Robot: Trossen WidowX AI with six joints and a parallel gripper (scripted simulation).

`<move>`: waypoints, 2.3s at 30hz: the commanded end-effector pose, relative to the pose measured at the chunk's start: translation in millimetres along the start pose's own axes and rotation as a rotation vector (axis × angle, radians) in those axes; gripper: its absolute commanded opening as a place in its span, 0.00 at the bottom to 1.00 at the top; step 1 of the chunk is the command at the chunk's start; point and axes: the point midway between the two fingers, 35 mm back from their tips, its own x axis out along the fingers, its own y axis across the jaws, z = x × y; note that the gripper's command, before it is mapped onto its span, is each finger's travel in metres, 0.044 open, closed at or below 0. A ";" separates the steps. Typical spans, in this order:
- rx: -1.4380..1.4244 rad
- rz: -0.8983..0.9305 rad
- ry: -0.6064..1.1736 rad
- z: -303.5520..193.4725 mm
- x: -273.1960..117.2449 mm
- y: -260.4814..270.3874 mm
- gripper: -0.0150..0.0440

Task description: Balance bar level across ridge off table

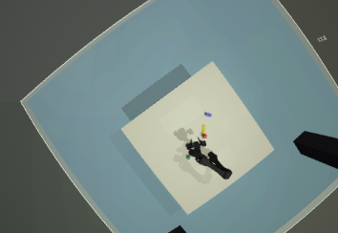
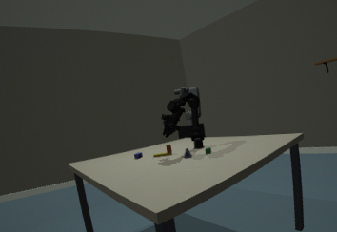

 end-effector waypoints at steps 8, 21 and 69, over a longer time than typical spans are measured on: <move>0.022 -0.032 0.145 5.0 16.1 -28.4 0.79; 0.076 -0.046 0.335 7.5 30.6 -67.6 0.79; 0.275 0.032 0.654 -56.8 119.5 -129.3 0.79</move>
